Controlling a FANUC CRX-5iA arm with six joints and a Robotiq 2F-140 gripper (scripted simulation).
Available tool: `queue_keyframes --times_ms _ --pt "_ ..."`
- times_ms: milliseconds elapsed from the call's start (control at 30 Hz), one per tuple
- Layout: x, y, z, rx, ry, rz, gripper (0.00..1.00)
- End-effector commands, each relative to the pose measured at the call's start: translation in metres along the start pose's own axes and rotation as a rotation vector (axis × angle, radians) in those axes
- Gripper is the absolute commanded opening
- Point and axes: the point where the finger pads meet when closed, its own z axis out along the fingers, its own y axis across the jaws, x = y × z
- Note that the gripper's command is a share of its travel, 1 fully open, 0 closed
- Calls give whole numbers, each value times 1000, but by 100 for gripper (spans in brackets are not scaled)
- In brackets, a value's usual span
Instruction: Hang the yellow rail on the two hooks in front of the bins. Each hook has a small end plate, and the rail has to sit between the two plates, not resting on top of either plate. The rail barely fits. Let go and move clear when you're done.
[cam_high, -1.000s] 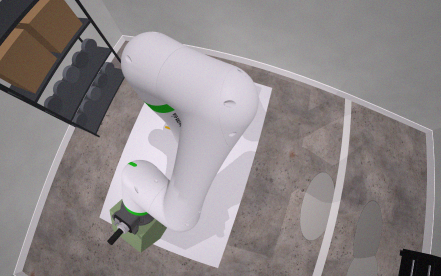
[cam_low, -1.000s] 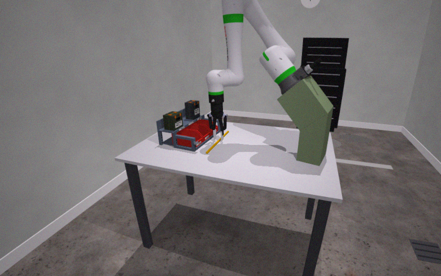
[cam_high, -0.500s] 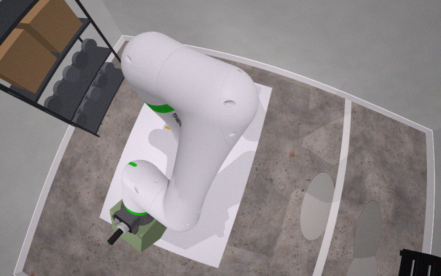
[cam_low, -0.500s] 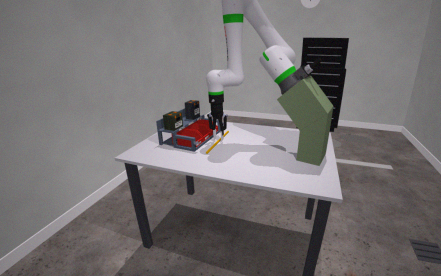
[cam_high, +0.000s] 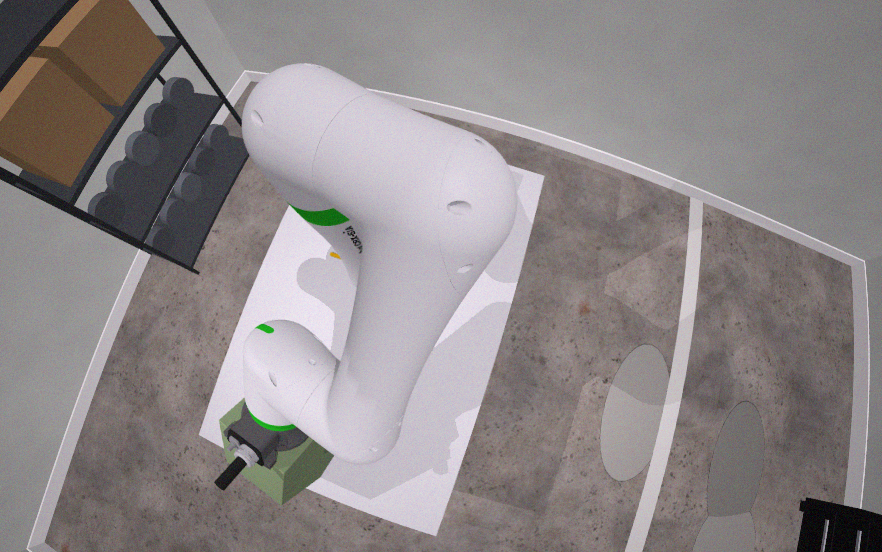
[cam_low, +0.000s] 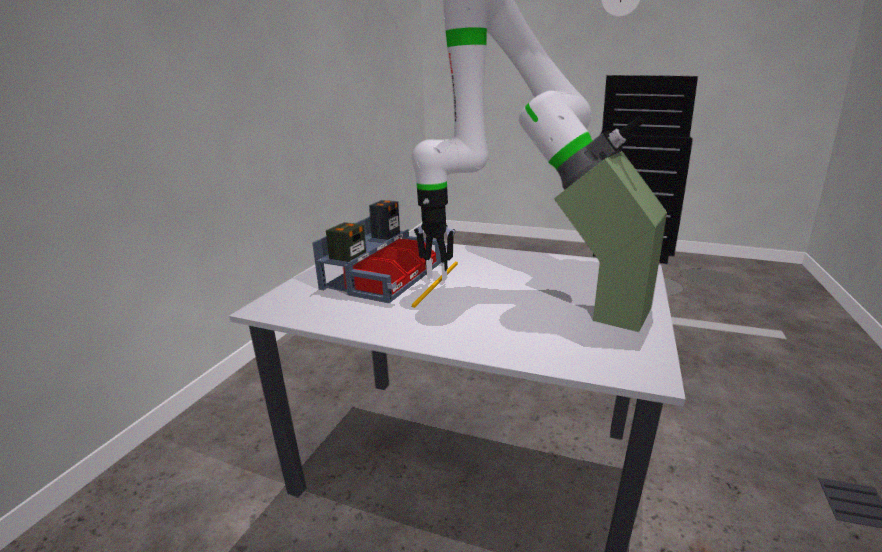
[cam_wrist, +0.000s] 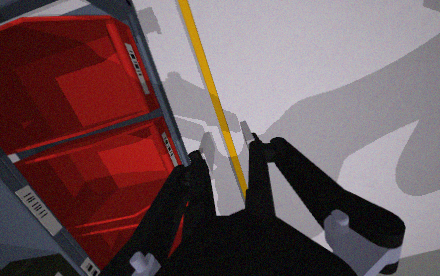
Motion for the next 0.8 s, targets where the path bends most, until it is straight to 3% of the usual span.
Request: queue_keyframes --times_ms 0,767 --pt "0 0 0 22 -20 0 30" --pt "0 0 0 22 -20 0 30"
